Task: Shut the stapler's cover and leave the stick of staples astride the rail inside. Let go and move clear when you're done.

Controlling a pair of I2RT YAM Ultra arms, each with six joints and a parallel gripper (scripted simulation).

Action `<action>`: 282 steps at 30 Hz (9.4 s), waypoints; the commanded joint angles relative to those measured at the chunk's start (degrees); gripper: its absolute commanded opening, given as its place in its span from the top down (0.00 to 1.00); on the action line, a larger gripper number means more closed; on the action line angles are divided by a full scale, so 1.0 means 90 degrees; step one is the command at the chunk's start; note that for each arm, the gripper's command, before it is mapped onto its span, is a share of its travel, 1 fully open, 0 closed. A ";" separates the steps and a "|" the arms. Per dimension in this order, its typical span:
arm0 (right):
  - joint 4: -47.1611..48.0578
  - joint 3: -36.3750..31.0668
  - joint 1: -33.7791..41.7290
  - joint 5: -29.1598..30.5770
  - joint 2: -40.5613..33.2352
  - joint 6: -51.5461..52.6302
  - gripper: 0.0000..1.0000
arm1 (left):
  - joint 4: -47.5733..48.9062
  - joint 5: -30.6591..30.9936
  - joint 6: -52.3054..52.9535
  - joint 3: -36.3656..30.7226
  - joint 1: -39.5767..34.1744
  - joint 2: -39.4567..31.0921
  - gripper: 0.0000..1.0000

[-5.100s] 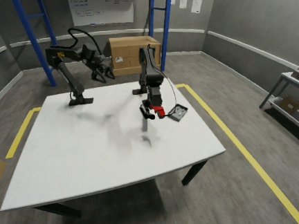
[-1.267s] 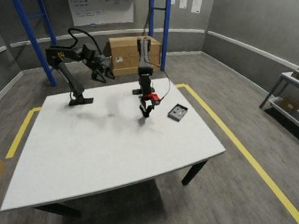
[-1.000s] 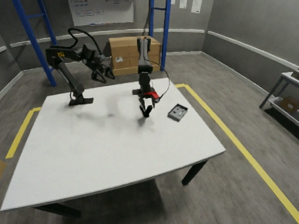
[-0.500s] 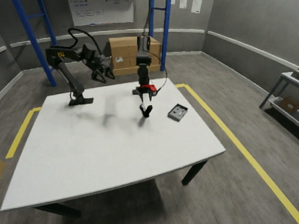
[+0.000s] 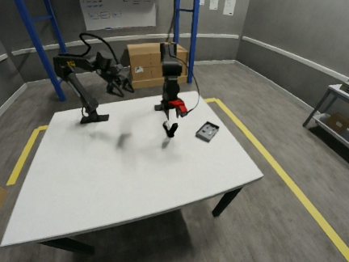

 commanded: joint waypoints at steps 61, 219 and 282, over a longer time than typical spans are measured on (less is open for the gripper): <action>0.0094 0.0021 -0.0026 -0.0061 -0.0168 -0.0064 0.00 | 0.0761 0.0084 0.0179 -0.0476 0.0266 0.0673 0.50; -0.1760 0.0318 0.1251 0.0082 -0.1724 0.0033 0.00 | 0.0505 -0.0483 -0.0426 -0.2501 -0.0664 -0.2804 0.50; -0.1693 0.0261 0.1260 0.0054 -0.1693 0.0007 0.00 | -0.0129 0.0233 -0.0238 -0.1782 -0.0177 -0.0633 0.50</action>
